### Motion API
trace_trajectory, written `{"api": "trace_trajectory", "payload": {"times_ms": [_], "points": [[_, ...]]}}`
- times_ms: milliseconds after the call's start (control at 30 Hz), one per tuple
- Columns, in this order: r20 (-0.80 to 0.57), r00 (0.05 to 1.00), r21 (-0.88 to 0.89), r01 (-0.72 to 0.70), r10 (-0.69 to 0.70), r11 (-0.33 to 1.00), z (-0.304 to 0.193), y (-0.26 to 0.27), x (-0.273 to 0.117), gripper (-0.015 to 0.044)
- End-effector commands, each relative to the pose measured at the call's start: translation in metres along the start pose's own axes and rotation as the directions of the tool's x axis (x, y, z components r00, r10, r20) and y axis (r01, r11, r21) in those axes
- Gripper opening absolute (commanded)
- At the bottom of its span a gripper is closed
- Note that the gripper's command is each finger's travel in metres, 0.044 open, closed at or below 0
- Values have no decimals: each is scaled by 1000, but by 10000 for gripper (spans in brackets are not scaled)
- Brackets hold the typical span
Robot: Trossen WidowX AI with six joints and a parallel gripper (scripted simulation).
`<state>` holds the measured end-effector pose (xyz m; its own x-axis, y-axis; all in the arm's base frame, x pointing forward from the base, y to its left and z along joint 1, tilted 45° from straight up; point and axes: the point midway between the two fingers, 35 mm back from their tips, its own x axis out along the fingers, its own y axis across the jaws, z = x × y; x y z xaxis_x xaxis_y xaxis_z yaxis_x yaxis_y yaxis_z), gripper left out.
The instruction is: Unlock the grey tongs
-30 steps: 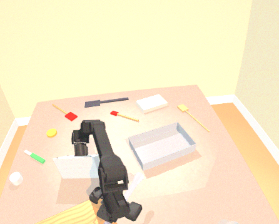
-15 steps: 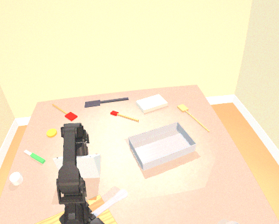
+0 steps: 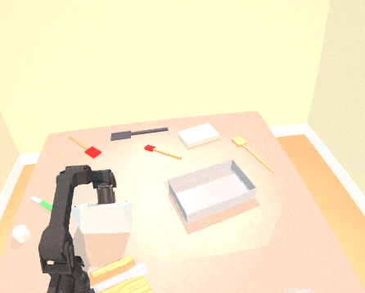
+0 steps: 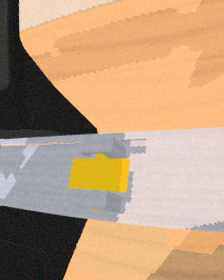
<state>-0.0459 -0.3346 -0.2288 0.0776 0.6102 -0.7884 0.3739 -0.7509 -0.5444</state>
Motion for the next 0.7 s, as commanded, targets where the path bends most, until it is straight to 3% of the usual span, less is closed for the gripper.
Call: {"api": "trace_trajectory", "payload": {"times_ms": [0,333,667], "points": [[29,1000,-4,9,-9,1000,-1,1,0,-150],[404,913,-33,81,-61,996,2,5,-33,-150],[756,653,-25,108,-51,994,-9,13,-88,-150]]}}
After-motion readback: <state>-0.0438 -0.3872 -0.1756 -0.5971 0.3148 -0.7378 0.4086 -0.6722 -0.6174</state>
